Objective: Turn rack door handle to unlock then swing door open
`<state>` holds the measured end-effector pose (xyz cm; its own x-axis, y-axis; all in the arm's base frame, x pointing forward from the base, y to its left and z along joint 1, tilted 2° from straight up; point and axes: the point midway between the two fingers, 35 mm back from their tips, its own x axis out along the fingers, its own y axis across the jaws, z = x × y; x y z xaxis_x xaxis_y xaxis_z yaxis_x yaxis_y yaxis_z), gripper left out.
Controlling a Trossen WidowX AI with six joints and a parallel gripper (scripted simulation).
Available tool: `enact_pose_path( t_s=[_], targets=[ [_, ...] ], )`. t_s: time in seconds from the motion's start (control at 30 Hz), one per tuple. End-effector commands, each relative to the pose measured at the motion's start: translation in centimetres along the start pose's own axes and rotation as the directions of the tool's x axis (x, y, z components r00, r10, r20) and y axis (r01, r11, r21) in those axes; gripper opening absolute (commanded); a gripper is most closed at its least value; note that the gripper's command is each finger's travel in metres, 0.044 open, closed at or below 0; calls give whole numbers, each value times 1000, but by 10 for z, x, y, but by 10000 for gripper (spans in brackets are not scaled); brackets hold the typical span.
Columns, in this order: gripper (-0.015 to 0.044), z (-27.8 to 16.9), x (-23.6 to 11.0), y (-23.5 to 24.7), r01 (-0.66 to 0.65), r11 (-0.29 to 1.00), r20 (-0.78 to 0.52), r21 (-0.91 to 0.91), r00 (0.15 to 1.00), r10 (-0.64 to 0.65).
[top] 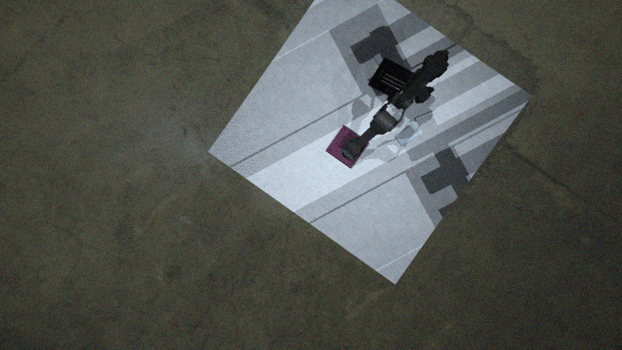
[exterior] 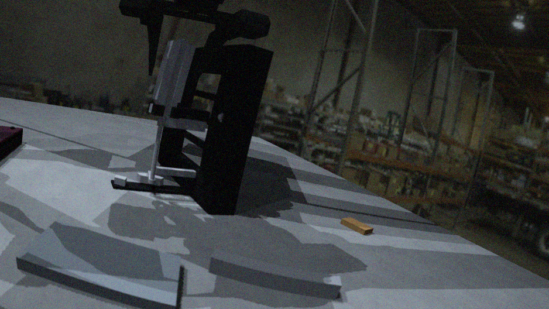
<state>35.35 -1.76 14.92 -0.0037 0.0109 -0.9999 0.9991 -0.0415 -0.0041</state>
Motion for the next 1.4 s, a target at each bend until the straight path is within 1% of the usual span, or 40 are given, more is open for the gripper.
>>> enact_pose_path(
  t_s=[0.0,0.17,0.33,0.53,0.73,0.9,1.03,1.2,1.37],
  targets=[
    [283,0,0,0,1,986,-1,-165,1000,-1],
    [283,0,0,0,0,916,-1,-401,1000,-1],
    [283,0,0,0,0,790,-1,-614,1000,-1],
    [283,0,0,0,0,575,-1,-818,1000,-1],
    [283,0,0,0,-1,310,-1,-951,1000,-1],
    [283,0,0,0,-1,68,-1,-998,1000,-1],
    [283,0,0,0,-1,-130,-1,-992,1000,-1],
    [283,0,0,0,-1,-369,-1,-929,1000,0],
    [283,0,0,0,0,-586,0,-811,1000,0]
  ],
)
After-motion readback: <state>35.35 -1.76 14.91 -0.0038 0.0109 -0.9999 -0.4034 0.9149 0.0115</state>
